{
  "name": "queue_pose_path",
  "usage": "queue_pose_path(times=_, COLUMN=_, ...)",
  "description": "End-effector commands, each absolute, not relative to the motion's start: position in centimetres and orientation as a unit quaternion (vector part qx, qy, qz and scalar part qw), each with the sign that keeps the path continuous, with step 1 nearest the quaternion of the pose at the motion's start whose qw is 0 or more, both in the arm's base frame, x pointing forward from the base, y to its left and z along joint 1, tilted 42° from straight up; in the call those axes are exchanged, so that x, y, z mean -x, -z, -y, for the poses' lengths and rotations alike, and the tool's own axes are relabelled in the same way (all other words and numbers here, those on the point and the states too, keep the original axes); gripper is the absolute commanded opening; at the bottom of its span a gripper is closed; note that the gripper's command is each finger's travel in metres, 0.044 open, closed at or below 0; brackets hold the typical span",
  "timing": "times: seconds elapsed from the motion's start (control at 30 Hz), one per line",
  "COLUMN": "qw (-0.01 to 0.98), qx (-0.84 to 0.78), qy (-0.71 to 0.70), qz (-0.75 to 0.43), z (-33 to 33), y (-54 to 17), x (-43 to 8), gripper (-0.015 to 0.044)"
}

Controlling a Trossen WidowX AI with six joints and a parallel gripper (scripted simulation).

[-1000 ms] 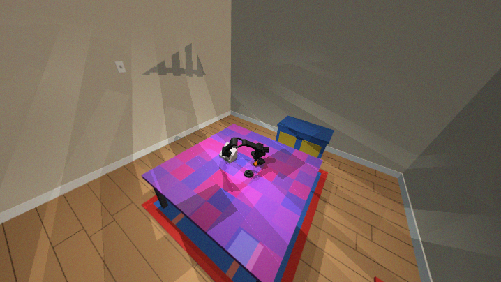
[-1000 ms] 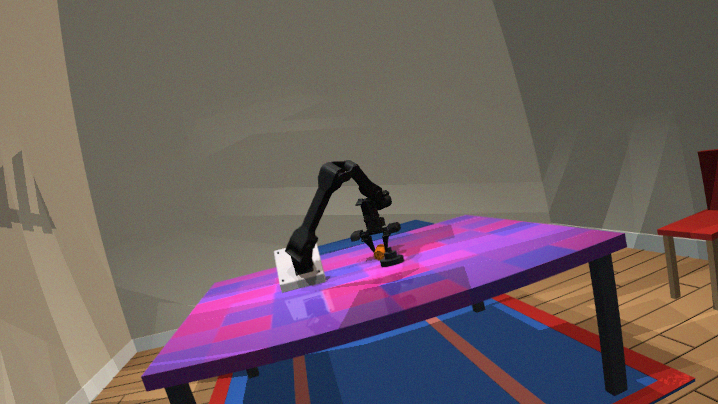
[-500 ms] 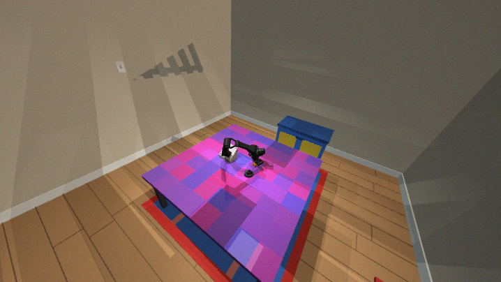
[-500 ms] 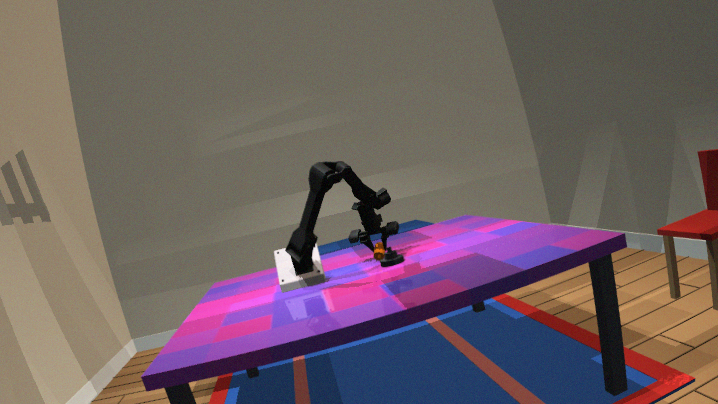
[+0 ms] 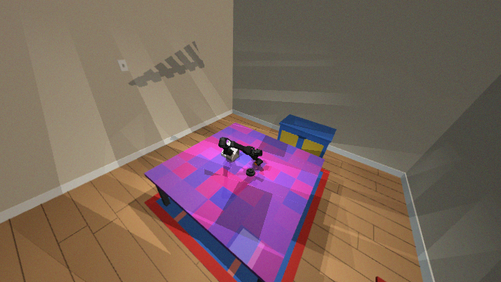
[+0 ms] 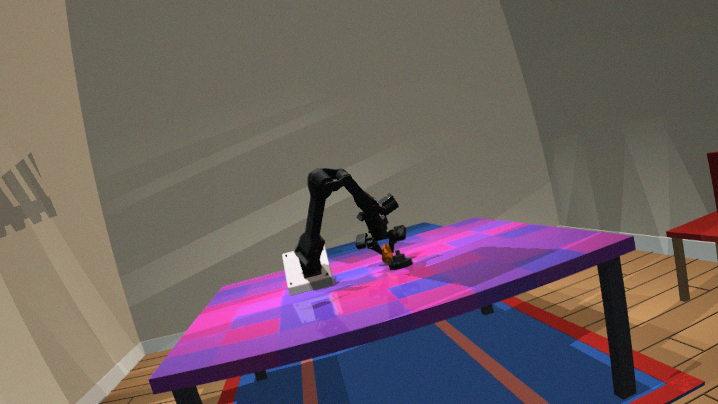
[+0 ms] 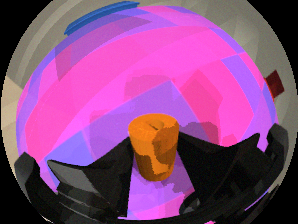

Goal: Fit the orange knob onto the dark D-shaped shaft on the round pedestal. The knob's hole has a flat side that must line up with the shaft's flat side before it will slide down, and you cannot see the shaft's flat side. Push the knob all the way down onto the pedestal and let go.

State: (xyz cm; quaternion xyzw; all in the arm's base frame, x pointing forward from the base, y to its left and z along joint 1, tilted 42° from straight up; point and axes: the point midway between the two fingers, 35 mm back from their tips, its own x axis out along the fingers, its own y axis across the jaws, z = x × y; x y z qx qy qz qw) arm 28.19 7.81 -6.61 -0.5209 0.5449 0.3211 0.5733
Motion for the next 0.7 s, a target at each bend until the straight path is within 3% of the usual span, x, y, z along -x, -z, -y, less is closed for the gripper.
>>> queue_pose_path(times=0.0, qw=0.593, qx=0.51, qy=-0.342, qz=-0.521, z=-7.5, y=6.3, x=-27.9, gripper=0.0179)
queue_pose_path(times=0.67, qw=0.667, qx=0.449, qy=-0.42, qz=-0.421, z=-5.7, y=5.3, x=-27.2, gripper=0.0179)
